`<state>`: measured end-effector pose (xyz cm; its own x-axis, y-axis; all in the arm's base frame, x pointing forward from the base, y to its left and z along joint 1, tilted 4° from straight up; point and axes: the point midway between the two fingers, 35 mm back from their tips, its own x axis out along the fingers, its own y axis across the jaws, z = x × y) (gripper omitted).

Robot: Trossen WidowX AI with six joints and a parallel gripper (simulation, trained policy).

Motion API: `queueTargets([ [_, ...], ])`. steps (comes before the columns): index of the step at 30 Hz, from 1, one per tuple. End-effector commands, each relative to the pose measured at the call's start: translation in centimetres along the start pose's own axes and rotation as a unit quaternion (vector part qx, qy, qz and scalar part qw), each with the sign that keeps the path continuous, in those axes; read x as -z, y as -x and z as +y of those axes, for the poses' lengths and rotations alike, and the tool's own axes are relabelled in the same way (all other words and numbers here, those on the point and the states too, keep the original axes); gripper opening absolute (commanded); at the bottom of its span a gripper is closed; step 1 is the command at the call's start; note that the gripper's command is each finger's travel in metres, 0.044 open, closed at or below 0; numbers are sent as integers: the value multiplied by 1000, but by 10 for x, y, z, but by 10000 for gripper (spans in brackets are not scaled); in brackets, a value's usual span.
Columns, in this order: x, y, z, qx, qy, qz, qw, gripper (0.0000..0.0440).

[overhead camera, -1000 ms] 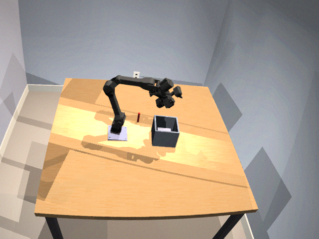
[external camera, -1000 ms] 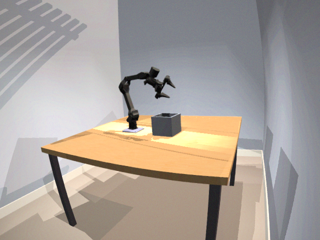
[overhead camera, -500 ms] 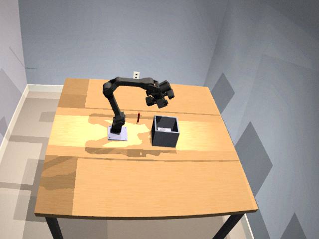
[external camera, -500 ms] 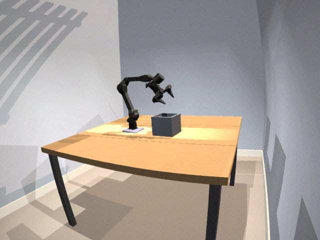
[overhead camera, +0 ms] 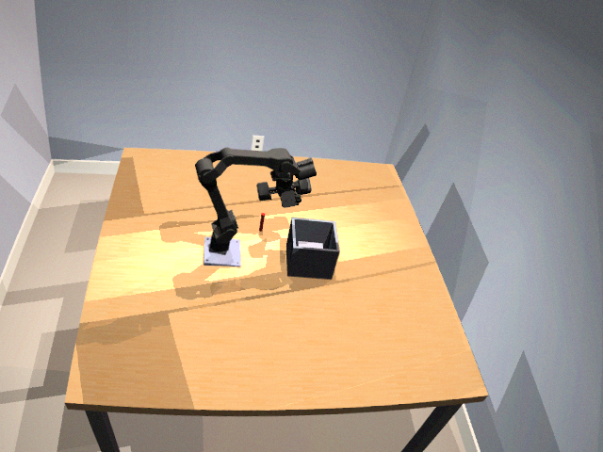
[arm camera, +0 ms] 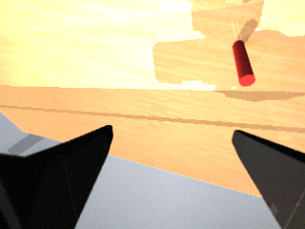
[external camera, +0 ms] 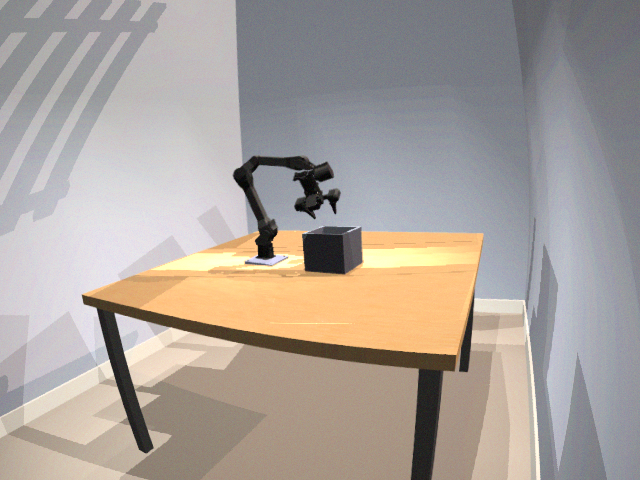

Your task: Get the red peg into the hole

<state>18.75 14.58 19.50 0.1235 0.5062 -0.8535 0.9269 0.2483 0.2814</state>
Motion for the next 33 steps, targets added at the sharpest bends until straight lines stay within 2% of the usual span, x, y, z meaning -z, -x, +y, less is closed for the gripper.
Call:
queueTargets([
  [1,-1,-11,-19,47,-8,-14,999,440],
  [13,-5,-31,-60,137,-8,-51,989,440],
  [33,-26,-78,-88,194,-15,-64,979,439],
])
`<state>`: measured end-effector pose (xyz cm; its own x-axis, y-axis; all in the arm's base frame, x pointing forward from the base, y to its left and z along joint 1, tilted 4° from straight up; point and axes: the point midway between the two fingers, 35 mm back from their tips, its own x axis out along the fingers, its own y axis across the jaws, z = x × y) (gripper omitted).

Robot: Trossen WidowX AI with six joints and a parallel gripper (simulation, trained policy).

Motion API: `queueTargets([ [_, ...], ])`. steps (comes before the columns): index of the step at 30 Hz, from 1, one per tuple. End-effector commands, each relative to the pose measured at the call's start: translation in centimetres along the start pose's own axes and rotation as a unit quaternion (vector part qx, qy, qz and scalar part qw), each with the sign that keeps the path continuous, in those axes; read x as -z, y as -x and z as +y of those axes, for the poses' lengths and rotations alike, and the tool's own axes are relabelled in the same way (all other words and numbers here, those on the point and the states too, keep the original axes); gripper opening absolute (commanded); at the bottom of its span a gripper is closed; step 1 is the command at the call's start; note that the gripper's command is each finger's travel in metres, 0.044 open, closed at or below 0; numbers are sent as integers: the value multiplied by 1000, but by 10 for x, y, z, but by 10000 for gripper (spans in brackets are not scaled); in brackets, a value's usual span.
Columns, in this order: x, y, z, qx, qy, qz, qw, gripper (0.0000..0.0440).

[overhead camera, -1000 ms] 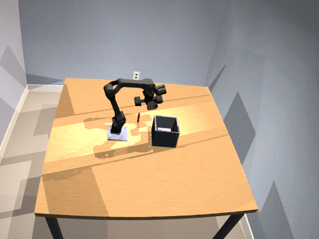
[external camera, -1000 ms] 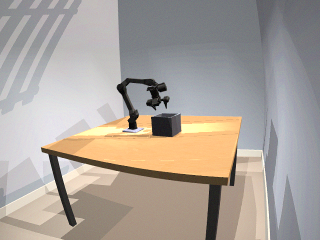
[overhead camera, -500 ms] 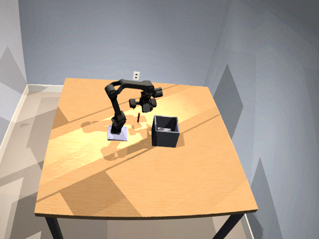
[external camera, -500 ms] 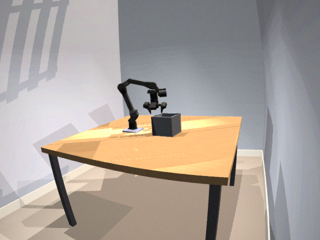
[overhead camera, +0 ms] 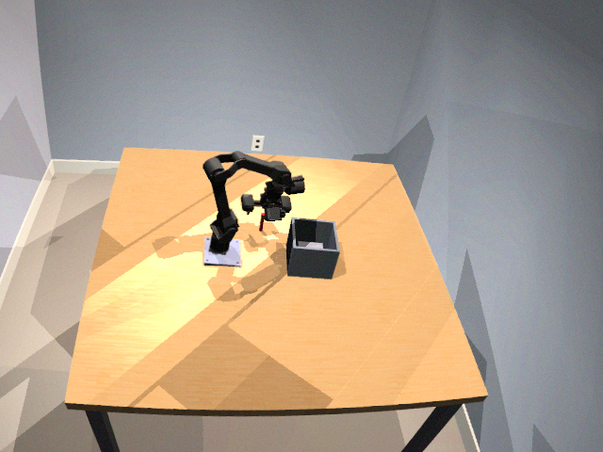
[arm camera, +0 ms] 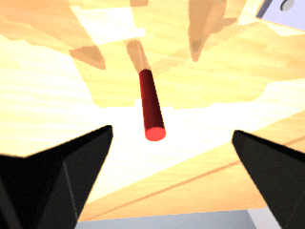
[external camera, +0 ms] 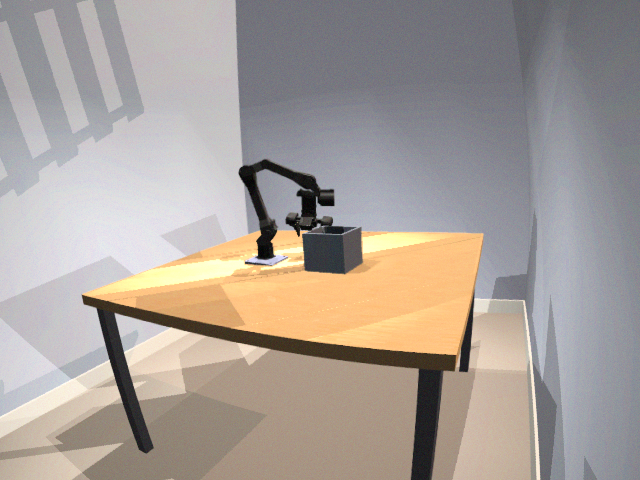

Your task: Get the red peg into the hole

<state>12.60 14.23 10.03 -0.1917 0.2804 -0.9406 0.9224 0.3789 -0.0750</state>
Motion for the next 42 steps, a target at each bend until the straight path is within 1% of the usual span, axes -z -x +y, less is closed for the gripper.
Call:
queueTargets([
  [1,-4,-11,0,6,-4,-5,1000,436],
  [4,-7,-18,1,7,-5,-10,1000,414],
  [6,-9,-22,3,6,-2,-11,1000,379],
  [13,-11,-31,9,6,9,-15,1000,206],
  [19,-9,-32,13,8,25,-14,1000,49],
  [21,-7,-31,14,8,32,-12,999,4],
  [24,-1,-26,17,-1,39,0,999,0],
  [31,16,-6,27,-47,63,34,996,0],
  [37,27,18,34,-92,91,53,990,0],
  [42,33,43,38,-128,115,55,984,0],
])
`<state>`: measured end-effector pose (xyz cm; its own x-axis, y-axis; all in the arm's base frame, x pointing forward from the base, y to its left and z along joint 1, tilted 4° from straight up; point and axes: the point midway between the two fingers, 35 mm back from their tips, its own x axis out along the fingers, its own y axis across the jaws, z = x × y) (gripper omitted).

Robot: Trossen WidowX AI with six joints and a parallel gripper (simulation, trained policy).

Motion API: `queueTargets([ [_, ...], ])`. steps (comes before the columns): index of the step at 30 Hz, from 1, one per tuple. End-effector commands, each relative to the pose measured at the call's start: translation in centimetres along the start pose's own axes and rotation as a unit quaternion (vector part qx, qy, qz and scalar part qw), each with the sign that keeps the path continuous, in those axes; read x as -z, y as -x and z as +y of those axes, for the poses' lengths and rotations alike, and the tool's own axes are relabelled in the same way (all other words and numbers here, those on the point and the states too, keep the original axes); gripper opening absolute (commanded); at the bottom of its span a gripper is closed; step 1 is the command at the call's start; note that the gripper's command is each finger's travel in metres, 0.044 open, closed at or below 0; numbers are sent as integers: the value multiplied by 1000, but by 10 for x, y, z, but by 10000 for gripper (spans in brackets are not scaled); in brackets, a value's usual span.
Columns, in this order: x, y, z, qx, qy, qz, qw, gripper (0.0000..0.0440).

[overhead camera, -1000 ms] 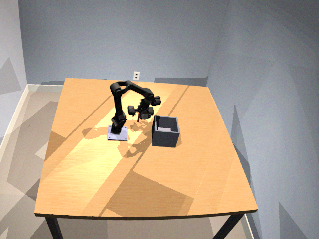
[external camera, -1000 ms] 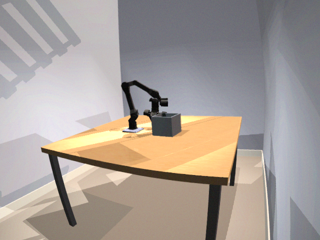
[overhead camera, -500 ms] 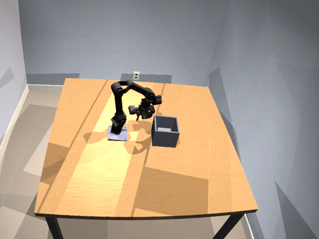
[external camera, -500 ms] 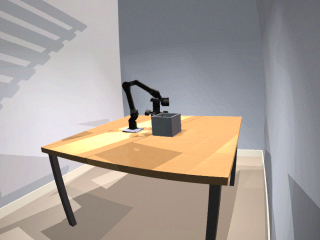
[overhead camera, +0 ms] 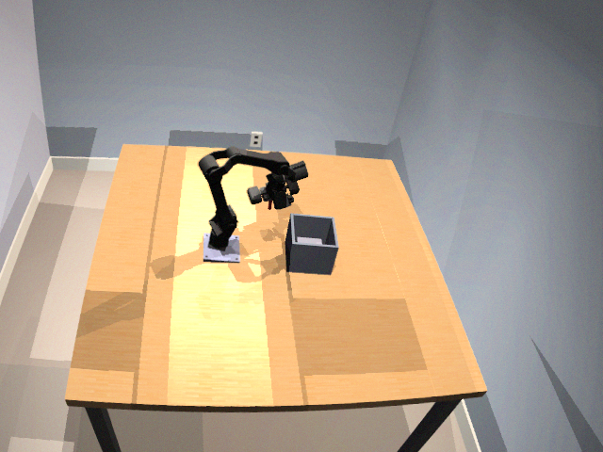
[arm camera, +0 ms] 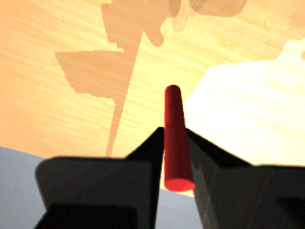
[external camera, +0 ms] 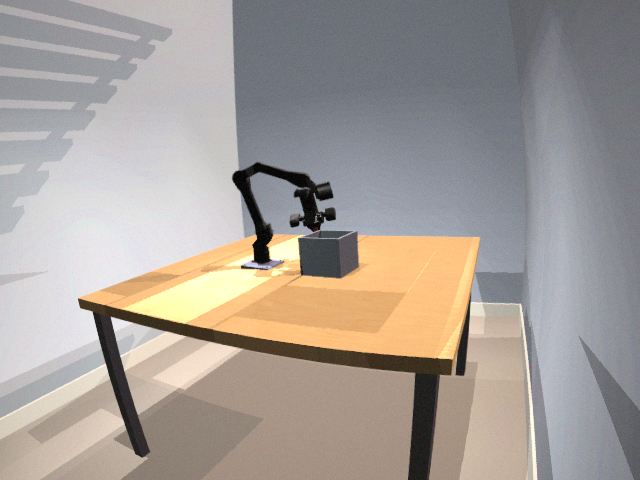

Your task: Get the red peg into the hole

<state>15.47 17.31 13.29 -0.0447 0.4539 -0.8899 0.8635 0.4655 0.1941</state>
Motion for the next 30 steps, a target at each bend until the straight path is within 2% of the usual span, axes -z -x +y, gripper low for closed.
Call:
queueTargets([
  [1,5,20,8,-30,22,2,999,0],
  [17,-11,107,27,-126,48,-81,988,0],
  [23,-30,130,29,-138,31,-126,982,0],
  [30,-57,144,27,-127,-4,-162,979,0],
])
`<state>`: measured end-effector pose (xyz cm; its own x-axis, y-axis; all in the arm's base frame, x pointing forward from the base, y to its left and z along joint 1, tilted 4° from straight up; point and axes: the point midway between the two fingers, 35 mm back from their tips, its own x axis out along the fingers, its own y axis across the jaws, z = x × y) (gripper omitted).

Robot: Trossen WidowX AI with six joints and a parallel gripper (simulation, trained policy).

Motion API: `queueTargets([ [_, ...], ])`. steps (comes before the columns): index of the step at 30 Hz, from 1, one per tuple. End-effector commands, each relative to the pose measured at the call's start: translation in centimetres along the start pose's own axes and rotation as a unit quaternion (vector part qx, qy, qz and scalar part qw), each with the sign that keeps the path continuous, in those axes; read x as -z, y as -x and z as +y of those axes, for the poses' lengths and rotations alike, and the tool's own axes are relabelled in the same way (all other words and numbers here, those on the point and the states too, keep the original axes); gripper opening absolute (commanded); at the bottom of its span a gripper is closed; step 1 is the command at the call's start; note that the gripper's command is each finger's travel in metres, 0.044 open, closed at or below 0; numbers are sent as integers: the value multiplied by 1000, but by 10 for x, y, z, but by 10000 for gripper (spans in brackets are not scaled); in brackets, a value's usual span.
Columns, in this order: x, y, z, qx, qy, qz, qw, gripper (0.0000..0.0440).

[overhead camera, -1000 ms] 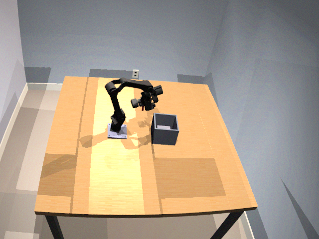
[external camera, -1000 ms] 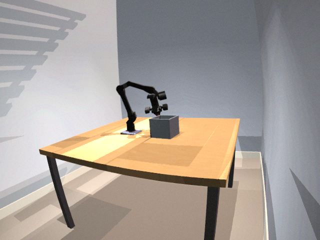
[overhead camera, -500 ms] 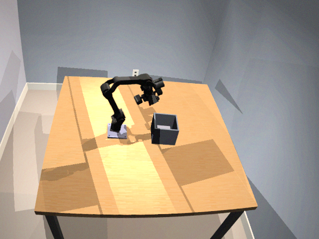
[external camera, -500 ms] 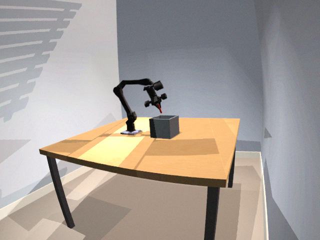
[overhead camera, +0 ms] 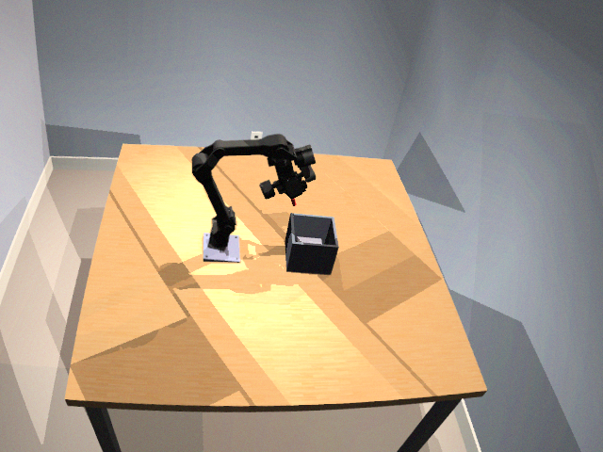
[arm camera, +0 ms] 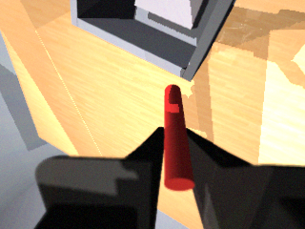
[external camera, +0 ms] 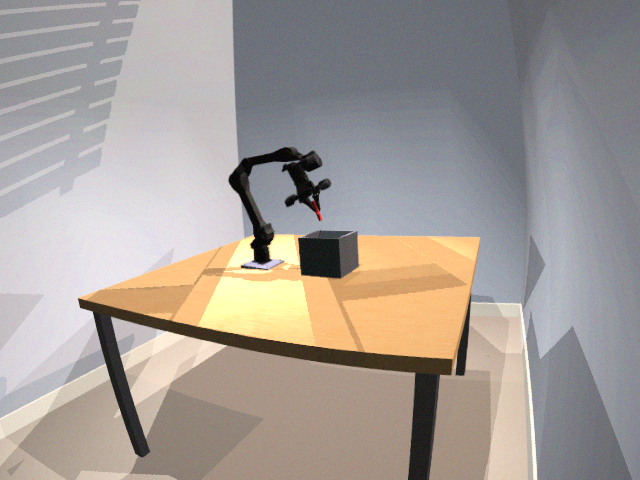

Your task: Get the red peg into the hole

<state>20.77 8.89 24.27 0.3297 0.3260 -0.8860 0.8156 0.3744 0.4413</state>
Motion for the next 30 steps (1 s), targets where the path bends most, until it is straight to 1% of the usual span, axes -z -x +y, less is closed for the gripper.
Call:
queueTargets([
  [1,-16,2,0,12,-13,-22,1000,0],
  [14,-59,-4,0,49,-58,-46,996,0],
  [23,-82,-13,3,67,-76,-40,994,0],
  [30,-98,-26,3,80,-84,-31,993,0],
])
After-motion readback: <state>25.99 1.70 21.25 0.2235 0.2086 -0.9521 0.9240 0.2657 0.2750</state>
